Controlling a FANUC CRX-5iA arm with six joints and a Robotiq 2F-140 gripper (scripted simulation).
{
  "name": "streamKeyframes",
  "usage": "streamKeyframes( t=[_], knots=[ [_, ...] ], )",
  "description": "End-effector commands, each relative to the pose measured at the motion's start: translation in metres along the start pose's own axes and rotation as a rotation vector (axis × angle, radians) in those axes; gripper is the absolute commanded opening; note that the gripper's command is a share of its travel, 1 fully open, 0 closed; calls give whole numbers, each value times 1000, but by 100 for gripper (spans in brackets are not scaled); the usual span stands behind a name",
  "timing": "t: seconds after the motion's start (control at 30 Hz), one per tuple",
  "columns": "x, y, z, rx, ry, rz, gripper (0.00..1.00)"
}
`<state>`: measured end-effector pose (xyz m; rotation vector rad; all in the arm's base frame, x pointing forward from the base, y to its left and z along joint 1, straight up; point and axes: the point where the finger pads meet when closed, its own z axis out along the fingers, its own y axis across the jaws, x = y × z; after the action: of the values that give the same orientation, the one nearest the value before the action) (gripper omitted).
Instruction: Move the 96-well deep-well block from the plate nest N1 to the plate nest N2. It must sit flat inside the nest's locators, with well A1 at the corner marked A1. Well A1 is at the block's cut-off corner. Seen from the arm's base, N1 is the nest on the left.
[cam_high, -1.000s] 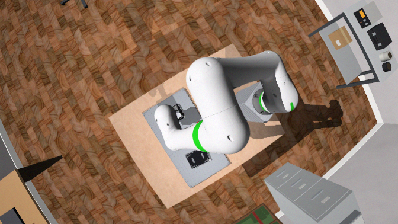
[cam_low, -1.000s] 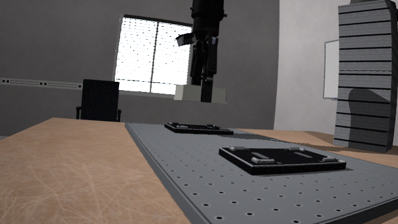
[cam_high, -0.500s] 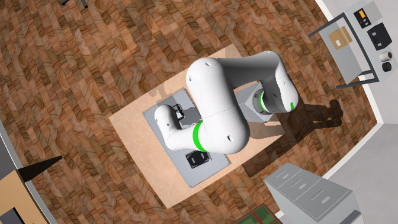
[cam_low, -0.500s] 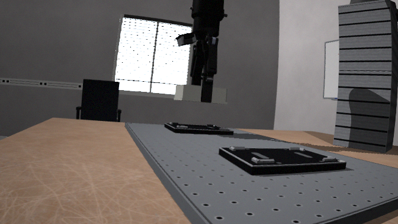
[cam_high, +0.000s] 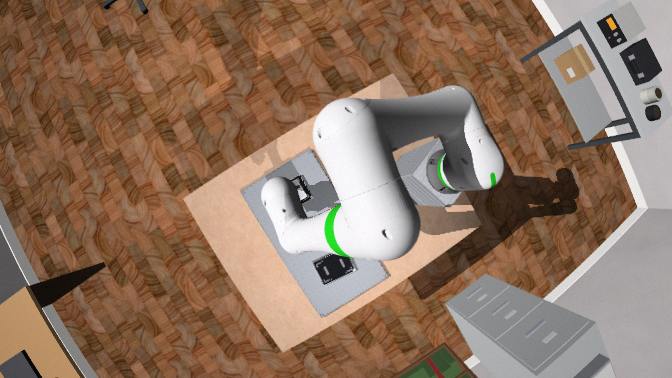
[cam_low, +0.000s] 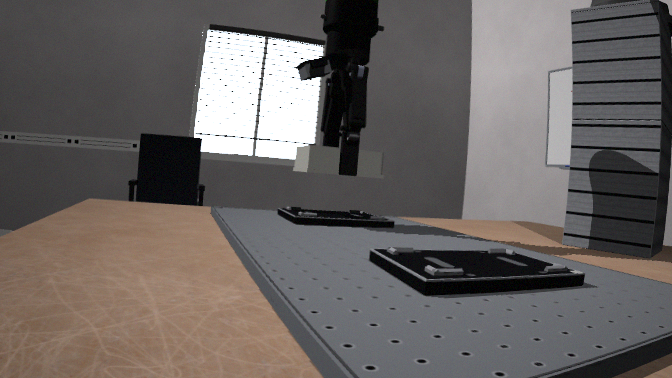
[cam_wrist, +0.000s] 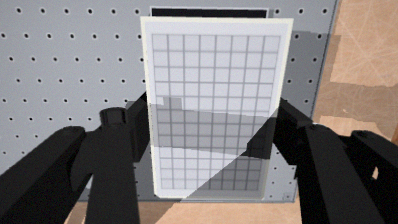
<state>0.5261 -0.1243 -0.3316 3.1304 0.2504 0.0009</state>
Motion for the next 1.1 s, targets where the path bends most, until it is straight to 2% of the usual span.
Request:
streamKeyframes(
  t=[0.0,1.07],
  knots=[
    [1,0,2,0,1,0,10],
    [1,0,52,0,1,0,10]
  ],
)
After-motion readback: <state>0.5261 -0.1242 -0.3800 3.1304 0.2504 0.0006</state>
